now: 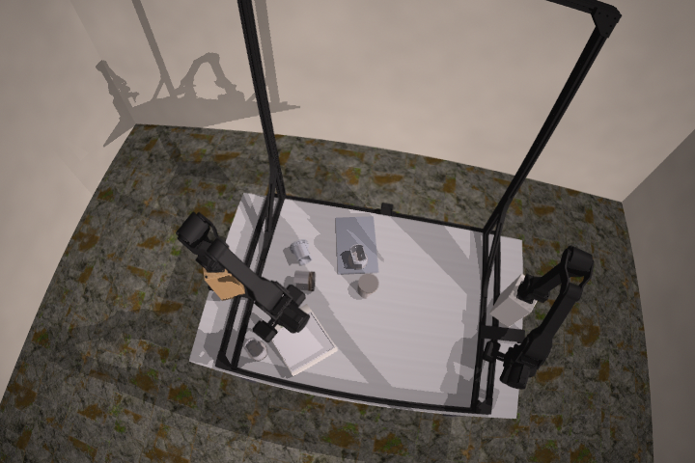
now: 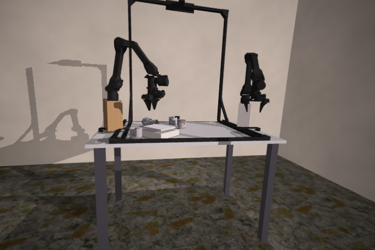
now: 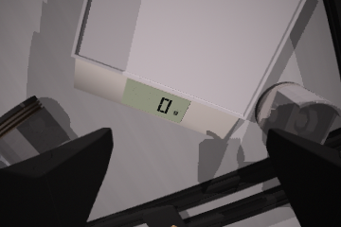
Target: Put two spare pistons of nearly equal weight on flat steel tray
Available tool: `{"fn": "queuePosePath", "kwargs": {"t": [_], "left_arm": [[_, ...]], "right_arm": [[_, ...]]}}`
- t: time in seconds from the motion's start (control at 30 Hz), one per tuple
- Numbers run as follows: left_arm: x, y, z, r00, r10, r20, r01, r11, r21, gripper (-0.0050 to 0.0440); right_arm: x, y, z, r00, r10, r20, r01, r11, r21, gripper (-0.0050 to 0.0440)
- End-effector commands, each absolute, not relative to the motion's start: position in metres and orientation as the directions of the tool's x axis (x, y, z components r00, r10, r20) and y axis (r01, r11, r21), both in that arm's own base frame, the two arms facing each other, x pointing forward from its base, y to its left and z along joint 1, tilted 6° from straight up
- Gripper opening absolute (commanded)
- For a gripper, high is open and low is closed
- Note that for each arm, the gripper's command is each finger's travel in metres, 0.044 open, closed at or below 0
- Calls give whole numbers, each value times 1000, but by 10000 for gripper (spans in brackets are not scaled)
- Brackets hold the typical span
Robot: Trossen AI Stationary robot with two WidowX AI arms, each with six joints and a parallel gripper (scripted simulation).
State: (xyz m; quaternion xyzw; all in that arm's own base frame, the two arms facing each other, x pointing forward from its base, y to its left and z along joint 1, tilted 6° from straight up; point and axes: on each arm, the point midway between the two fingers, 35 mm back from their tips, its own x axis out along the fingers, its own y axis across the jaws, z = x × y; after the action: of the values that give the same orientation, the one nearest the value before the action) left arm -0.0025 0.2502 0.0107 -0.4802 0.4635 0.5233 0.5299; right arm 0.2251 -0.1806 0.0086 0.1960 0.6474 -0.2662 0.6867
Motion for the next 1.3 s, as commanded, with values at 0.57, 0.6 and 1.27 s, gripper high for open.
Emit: {"fn": "queuePosePath", "kwargs": {"t": [0.57,0.6,1.27], "left_arm": [[-2,250,11,24,110,-994,-1000,-8,-25,440],[-2,250,11,24,110,-994,-1000,-8,-25,440],[-2,250,11,24,110,-994,-1000,-8,-25,440]], "right_arm": [[231,-92,-2,20,-107,-994,194,976,-102,378],[231,-92,-2,20,-107,-994,194,976,-102,378],[240,-3,-11,20,-107,-994,-281,954,-109,378]]}}
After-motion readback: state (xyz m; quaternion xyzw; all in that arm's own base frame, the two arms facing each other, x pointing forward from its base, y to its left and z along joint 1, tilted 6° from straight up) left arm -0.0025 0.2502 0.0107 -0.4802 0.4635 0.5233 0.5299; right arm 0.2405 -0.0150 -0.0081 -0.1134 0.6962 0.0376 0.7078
